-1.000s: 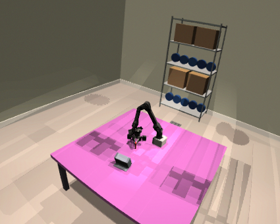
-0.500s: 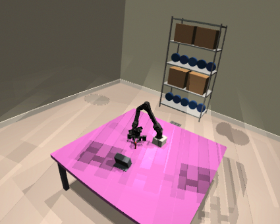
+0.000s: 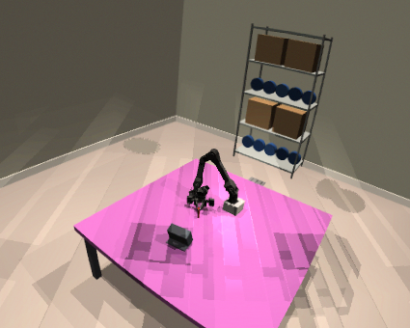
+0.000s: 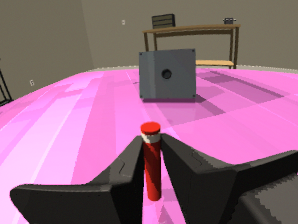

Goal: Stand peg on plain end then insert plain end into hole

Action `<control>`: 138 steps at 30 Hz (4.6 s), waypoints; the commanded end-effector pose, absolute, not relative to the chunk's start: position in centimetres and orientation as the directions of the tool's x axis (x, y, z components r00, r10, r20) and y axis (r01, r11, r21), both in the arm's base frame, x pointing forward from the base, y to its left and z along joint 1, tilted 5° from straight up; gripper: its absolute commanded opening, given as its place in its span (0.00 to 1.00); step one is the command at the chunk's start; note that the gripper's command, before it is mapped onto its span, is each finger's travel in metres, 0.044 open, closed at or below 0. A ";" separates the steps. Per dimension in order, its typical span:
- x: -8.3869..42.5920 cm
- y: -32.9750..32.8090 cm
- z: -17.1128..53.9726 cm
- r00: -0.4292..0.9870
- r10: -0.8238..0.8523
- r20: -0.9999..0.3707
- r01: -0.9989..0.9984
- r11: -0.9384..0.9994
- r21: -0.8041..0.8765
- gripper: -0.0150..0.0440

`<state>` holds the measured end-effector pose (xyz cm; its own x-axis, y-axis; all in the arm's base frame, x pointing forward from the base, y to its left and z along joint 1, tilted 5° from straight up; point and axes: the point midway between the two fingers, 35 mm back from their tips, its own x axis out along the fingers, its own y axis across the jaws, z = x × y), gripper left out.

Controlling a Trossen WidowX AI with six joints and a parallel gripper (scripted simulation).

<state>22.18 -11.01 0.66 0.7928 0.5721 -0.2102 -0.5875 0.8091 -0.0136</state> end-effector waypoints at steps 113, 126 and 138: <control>21.8 -6.0 9.6 0.227 0.554 -0.801 -0.724 0.646 0.241 1.00; 22.8 -6.8 8.4 0.052 0.275 -0.960 -0.701 0.695 0.161 1.00; 24.6 -8.1 8.8 0.003 -0.069 -0.998 -0.648 0.760 -0.054 1.00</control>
<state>23.70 -7.63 8.31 -0.0033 0.0383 -0.9993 -0.6702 0.7415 0.0307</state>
